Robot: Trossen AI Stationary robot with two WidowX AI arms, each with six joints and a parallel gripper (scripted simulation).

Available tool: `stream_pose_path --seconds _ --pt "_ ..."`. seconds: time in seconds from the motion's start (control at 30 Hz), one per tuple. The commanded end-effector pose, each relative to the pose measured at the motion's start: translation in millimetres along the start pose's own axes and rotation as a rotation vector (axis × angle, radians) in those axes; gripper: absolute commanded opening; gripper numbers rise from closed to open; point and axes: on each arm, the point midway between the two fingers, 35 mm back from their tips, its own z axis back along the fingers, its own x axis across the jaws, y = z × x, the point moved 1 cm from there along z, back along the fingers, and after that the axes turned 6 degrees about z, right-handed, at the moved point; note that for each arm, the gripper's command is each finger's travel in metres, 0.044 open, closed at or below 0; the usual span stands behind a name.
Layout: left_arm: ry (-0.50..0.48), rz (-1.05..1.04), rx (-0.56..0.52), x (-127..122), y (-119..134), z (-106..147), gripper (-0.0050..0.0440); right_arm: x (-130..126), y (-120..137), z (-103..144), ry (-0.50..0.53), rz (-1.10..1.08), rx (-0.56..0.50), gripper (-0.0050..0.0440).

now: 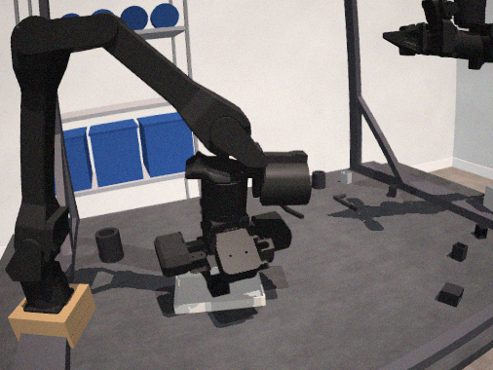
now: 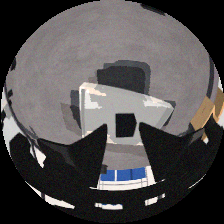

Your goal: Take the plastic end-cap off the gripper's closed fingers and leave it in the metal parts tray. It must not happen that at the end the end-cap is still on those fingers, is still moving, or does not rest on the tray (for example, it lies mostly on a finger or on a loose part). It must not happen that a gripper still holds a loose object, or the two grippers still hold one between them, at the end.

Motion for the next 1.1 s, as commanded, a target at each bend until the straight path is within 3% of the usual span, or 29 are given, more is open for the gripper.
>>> stream_pose_path --seconds 0.0,0.1,0.2,0.23,0.4,0.7,0.77,1.07 --pt "0.006 0.002 -0.013 -1 -6 1 0.0000 5 0 29 -0.043 0.017 -0.025 0.0200" --pt "0.006 0.002 -0.013 -1 -6 1 0.0000 4 0 40 -0.045 0.018 -0.027 0.0200" --pt "0.006 0.002 -0.013 -1 -6 1 0.0000 4 0 33 -0.041 0.016 -0.024 0.0200" --pt "0.006 0.002 -0.013 -1 -6 1 0.0000 4 1 47 -0.044 0.018 -0.026 0.0200" --pt "0.006 0.002 -0.013 -1 -6 1 0.0000 3 1 38 -0.043 0.017 -0.026 0.0200" --pt "0.005 0.002 -0.012 -1 -5 1 0.0000 32 -15 82 -0.330 0.402 -0.315 0.0200" --pt "0.005 0.002 -0.012 -1 -5 1 0.0000 32 -15 82 -0.330 0.402 -0.315 0.0200" --pt "0.004 0.003 -0.010 -1 -5 0 0.0000 48 -20 135 -0.508 0.676 -0.628 0.0200"
